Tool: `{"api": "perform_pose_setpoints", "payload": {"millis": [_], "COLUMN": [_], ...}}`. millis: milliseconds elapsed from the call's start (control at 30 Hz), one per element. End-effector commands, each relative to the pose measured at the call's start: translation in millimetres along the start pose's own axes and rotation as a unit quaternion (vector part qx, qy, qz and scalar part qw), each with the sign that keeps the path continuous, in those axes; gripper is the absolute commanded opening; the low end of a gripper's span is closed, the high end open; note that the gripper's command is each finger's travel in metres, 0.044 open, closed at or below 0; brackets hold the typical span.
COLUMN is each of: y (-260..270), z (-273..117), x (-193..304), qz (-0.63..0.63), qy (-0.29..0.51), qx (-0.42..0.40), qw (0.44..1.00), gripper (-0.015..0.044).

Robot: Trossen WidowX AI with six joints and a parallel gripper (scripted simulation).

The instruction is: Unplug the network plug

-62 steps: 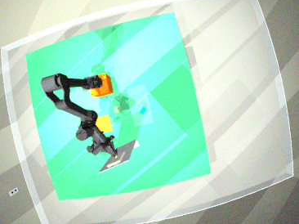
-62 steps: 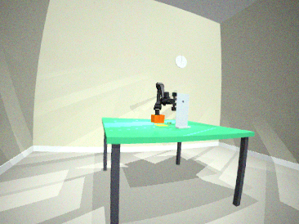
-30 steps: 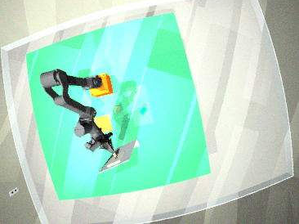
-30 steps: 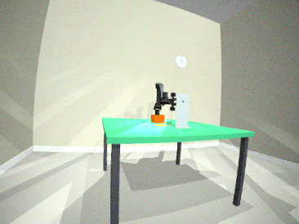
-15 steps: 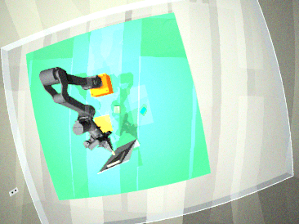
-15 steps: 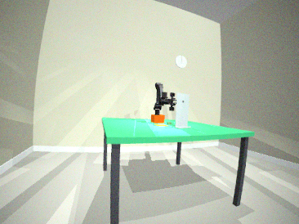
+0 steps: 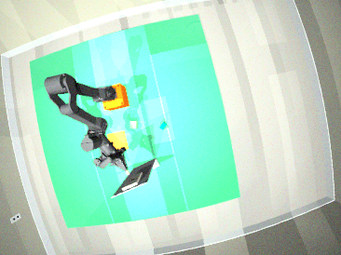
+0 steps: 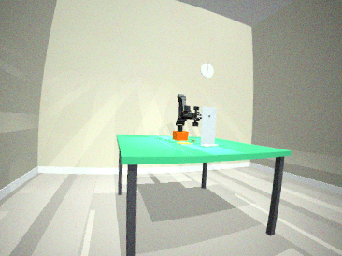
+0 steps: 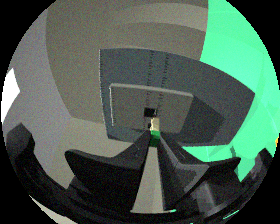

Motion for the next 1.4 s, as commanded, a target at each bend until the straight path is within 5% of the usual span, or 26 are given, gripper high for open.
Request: {"api": "perform_pose_setpoints", "payload": {"millis": [0,1367], "y": [0.0,14.9], "z": [-4.6,-25.2], "x": [1.6,4.0], "qz": [0.000,-0.001], "qy": [0.002,0.001], "qx": [-0.001,-0.001], "qw": [1.000,1.000], "gripper": [0.0000,0.0000]}}
Point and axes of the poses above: the point midway between the two fingers, 35 mm back from their tips, its own z axis out along the fingers, its own y axis across the jaws, x = y × z, the point moved 2 cm from there along -z, back along the fingers, and after that the axes turned 4 degrees about z, right-handed, at the moved point
